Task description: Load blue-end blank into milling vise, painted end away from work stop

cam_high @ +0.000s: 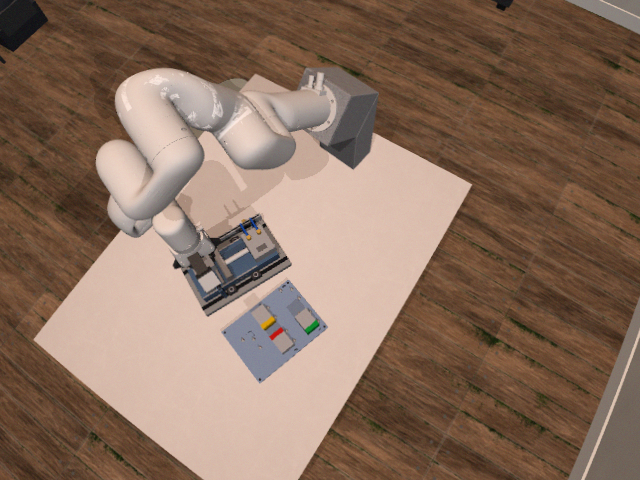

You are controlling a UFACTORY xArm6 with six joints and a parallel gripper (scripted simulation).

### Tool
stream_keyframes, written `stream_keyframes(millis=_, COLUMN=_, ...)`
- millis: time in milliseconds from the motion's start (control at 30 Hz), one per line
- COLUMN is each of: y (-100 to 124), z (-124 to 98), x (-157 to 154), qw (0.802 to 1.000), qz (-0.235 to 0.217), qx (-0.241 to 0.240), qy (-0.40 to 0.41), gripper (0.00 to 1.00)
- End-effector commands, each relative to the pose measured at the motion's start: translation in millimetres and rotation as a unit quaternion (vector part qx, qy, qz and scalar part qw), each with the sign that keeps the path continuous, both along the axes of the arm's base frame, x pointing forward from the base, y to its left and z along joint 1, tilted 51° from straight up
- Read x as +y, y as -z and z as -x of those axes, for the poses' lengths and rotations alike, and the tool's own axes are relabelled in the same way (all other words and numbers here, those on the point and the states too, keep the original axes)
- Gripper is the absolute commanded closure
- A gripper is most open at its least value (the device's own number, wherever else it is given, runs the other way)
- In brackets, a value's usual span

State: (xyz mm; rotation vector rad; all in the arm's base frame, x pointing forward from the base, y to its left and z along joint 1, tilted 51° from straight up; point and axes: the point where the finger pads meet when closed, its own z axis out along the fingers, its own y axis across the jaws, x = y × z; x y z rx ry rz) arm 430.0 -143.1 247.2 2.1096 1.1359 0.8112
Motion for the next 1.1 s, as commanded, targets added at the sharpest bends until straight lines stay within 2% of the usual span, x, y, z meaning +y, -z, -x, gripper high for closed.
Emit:
stream_keyframes(millis=0, y=-1.0, z=-0.2, x=0.1, qw=1.000, qz=0.000, qx=-0.001, qy=0.000, gripper=1.00)
stream_keyframes(millis=133, y=-1.0, z=-0.2, x=0.1, qw=1.000, qz=0.000, qx=-0.001, qy=0.000, gripper=1.00)
stream_keyframes(millis=467, y=18.3, z=-22.6, x=-4.8, qw=1.000, qz=0.000, qx=-0.001, qy=0.000, gripper=1.00)
stream_keyframes(millis=700, y=18.3, z=-22.6, x=-4.8, qw=1.000, qz=0.000, qx=-0.001, qy=0.000, gripper=1.00)
stream_keyframes(millis=733, y=17.9, z=-22.3, x=-4.8, qw=1.000, qz=-0.004, qx=0.015, qy=0.001, gripper=1.00)
stream_keyframes(millis=1067, y=17.3, z=-23.2, x=-4.9, qw=1.000, qz=0.000, qx=-0.001, qy=0.000, gripper=1.00)
